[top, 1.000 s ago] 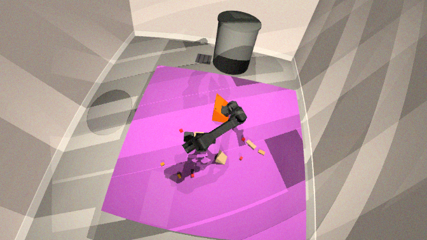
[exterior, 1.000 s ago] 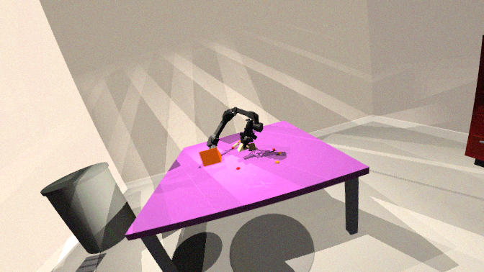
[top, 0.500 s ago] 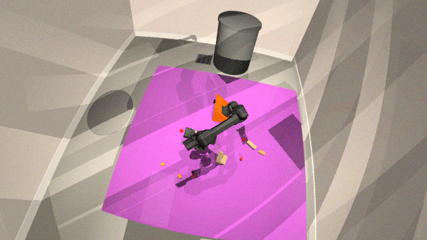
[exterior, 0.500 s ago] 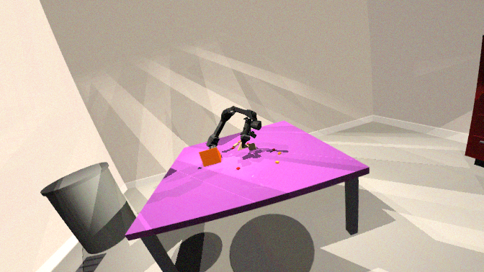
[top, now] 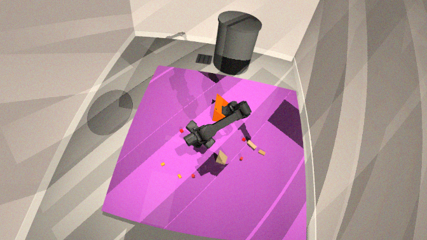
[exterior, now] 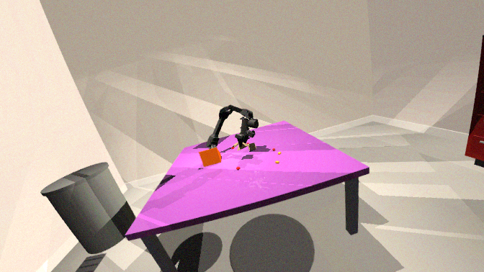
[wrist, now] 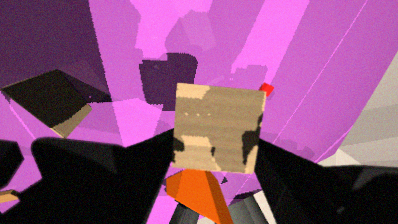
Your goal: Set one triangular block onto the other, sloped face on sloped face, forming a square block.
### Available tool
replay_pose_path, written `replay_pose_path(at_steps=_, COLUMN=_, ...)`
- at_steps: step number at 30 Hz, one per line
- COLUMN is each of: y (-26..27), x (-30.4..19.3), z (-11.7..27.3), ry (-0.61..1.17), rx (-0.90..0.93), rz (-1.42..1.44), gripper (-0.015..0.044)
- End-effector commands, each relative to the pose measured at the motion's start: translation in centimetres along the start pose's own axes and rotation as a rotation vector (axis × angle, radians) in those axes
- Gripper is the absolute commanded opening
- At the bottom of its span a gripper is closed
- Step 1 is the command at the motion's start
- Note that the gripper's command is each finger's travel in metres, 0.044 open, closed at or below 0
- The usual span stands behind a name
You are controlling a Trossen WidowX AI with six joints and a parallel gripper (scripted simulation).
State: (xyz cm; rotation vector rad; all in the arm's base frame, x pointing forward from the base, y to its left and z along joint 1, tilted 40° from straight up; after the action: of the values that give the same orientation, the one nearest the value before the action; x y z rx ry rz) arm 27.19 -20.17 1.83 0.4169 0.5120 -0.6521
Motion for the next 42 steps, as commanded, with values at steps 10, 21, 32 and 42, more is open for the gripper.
replay_pose_path(at_steps=10, y=-0.5, x=-0.9, z=0.1, ry=-0.079, rx=0.092, rz=-0.435, gripper=0.0000)
replay_pose_path(at_steps=21, y=-1.0, x=-1.6, z=0.0, ry=-0.114, rx=0.191, rz=-0.796, gripper=0.0000)
replay_pose_path(at_steps=32, y=-1.5, x=-2.4, z=-0.2, ry=-0.118, rx=0.307, rz=-1.151, gripper=0.0000)
replay_pose_path(at_steps=42, y=-1.5, x=-2.7, z=-0.2, ry=-0.112, rx=0.347, rz=-1.261, gripper=0.0000)
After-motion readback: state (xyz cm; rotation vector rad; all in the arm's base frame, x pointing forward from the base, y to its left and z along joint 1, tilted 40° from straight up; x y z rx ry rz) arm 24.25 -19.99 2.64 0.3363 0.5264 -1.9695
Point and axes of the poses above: the point midway between the two fingers, 35 mm back from their tips, its own z axis back along the fingers, its own y axis across the jaws, x = y × z, the point moved 6 cm from there along z, back along the fingers, and after that the axes turned 12 degrees about -z, right-handed, at the moved point
